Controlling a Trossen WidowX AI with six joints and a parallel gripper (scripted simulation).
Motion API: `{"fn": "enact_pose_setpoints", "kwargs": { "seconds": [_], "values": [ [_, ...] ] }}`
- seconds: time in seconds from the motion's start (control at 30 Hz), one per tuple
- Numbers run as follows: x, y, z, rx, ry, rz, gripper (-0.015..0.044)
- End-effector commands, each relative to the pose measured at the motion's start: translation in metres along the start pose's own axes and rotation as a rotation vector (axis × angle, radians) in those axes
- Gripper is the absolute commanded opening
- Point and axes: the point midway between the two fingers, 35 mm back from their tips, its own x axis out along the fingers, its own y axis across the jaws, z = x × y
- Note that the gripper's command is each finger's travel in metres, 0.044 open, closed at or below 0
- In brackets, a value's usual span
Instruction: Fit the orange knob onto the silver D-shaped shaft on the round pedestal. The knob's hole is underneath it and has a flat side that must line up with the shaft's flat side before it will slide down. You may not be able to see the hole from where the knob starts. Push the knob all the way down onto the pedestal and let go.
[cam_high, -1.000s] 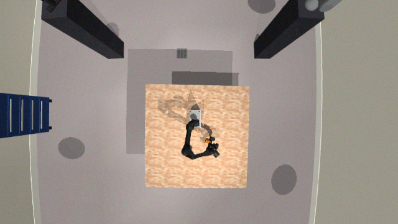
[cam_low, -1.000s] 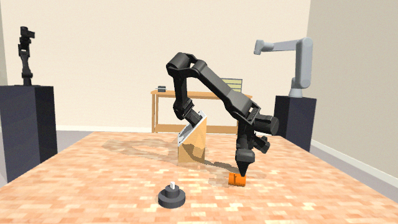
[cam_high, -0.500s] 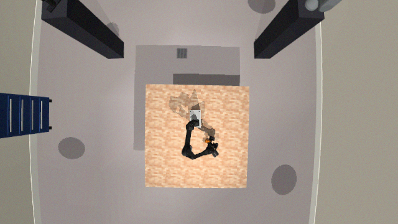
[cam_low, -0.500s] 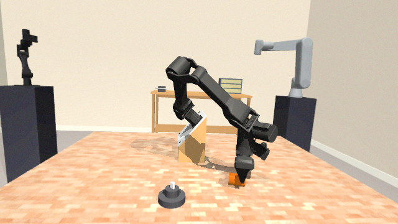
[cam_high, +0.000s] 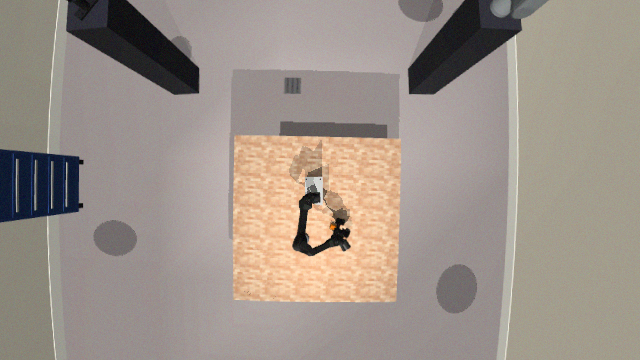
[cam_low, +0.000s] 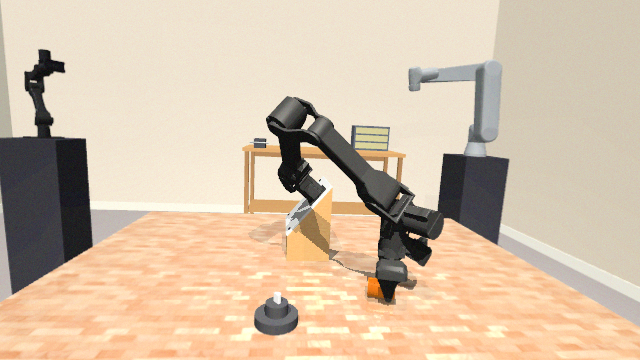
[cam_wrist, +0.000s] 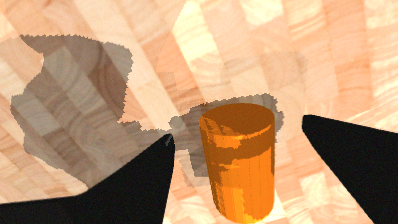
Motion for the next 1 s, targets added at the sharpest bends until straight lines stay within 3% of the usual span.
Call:
{"fn": "enact_pose_setpoints", "kwargs": {
  "seconds": [0.0, 0.1, 0.43, 0.73, 0.97],
  "values": [
    [0.002, 0.0013, -0.0011, -0.007, 0.005, -0.001, 0.0309],
    [0.002, 0.0013, -0.0011, -0.007, 0.005, -0.001, 0.024],
    [0.002, 0.0013, -0.0011, -0.007, 0.005, -0.001, 0.024],
    [0.002, 0.0013, -0.0011, -0.007, 0.005, -0.001, 0.018],
    [0.0005, 0.0013, -0.0024, -0.004, -0.029, 0.001, 0.0179]
  ]
}}
